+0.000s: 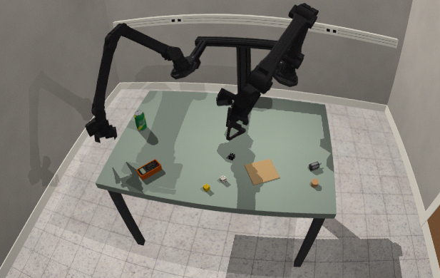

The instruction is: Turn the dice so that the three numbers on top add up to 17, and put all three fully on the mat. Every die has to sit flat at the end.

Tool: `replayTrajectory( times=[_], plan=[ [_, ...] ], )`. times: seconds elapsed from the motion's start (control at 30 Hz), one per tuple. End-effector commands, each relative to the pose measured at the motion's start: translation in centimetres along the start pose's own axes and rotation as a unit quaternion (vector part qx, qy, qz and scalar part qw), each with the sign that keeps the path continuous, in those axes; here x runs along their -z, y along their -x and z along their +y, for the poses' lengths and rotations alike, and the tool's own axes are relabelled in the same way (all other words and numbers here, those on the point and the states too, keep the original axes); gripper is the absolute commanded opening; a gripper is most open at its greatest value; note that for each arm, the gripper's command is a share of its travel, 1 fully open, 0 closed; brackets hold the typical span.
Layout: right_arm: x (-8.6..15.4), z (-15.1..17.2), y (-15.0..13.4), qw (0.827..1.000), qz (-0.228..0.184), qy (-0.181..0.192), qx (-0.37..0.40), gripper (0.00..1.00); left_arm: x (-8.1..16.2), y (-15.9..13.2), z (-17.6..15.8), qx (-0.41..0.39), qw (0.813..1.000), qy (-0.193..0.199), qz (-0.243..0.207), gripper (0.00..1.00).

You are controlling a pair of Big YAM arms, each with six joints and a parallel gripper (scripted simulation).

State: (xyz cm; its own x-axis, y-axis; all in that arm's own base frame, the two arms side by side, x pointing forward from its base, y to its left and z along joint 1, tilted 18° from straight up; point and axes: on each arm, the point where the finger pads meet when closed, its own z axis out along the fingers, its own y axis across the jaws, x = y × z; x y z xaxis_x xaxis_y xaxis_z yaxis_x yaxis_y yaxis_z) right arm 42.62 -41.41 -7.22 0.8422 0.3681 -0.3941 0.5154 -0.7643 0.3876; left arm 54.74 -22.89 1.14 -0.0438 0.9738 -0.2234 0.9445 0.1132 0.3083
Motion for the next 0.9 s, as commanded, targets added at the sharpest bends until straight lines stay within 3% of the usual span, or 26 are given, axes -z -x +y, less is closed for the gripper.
replayTrajectory(
  times=[0.0, 0.17, 0.23, 0.37, 0.53, 0.73, 0.8, 0.87],
  plan=[
    [0.4, 0.4, 0.0, 1.0, 0.002, 0.004, -0.002, 1.0, 4.1, -2.7, 5.0, 0.063, 0.996, 0.058, -0.011, 1.0],
    [0.4, 0.4, 0.0, 1.0, 0.002, 0.004, -0.002, 1.0, 8.0, -8.3, 9.3, 0.142, 0.983, 0.112, -0.009, 1.0],
    [0.4, 0.4, 0.0, 1.0, 0.002, 0.004, -0.002, 1.0, 8.0, -8.3, 9.3, 0.142, 0.983, 0.112, -0.009, 1.0],
    [0.4, 0.4, 0.0, 1.0, 0.002, 0.004, -0.002, 1.0, 11.8, -13.7, 12.3, 0.209, 0.965, 0.16, -0.008, 1.0],
    [0.4, 0.4, 0.0, 1.0, 0.002, 0.004, -0.002, 1.0, 17.6, -21.1, 15.1, 0.294, 0.929, 0.226, -0.005, 1.0],
    [0.4, 0.4, 0.0, 1.0, 0.002, 0.004, -0.002, 1.0, 25.8, -30.6, 16.6, 0.39, 0.867, 0.312, 0.0, 1.0],
    [0.4, 0.4, 0.0, 1.0, 0.002, 0.004, -0.002, 1.0, 25.8, -30.6, 16.6, 0.39, 0.867, 0.312, 0.0, 1.0],
    [0.4, 0.4, 0.0, 1.0, 0.002, 0.004, -0.002, 1.0, 28.7, -33.7, 16.5, 0.419, 0.841, 0.341, 0.002, 1.0]
  ],
)
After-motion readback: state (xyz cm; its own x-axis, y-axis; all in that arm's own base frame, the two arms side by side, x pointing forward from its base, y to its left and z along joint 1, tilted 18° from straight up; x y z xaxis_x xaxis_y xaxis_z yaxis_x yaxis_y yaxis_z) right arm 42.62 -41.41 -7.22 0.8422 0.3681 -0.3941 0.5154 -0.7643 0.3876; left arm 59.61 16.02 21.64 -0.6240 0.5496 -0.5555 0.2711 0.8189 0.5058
